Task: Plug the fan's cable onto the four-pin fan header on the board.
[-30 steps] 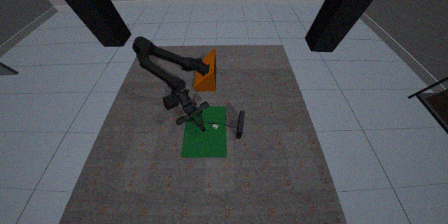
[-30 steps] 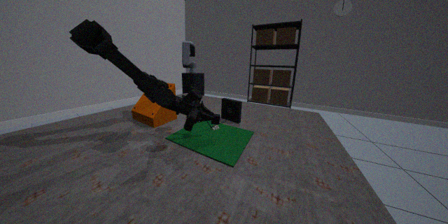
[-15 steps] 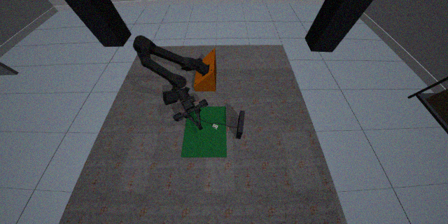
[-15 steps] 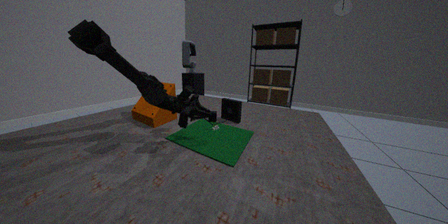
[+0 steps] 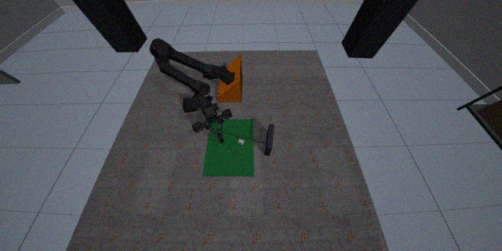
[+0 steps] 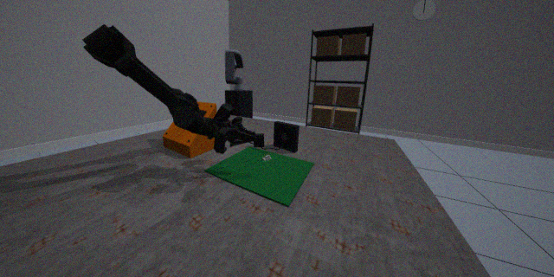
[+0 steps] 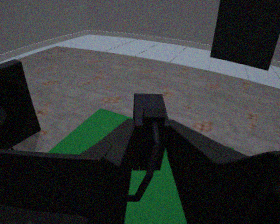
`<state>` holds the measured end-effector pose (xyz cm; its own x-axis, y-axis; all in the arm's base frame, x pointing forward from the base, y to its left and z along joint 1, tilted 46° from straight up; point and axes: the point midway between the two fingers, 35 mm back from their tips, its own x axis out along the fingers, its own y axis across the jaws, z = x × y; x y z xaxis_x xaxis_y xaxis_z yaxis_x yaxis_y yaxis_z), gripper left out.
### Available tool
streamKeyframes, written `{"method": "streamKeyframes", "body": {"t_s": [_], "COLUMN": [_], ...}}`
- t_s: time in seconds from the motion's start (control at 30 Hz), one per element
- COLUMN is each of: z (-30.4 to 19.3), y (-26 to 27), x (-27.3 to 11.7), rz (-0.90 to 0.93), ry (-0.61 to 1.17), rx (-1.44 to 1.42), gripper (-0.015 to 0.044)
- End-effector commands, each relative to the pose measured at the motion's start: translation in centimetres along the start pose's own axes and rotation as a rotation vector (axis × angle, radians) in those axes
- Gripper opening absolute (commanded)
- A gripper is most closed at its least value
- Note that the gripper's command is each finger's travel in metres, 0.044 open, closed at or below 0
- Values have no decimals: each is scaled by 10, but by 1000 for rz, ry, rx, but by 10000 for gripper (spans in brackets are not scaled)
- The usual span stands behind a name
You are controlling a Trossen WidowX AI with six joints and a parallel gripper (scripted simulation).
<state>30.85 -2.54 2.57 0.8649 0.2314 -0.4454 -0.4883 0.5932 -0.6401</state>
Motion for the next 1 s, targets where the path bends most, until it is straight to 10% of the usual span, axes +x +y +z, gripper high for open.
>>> {"method": "streamKeyframes", "body": {"t_s": [0.0, 0.97], "z": [3, 2], "y": [1, 1], "x": [0, -1], "rz": [3, 9], "ry": [2, -1], "rx": [2, -2], "gripper": [0, 0]}}
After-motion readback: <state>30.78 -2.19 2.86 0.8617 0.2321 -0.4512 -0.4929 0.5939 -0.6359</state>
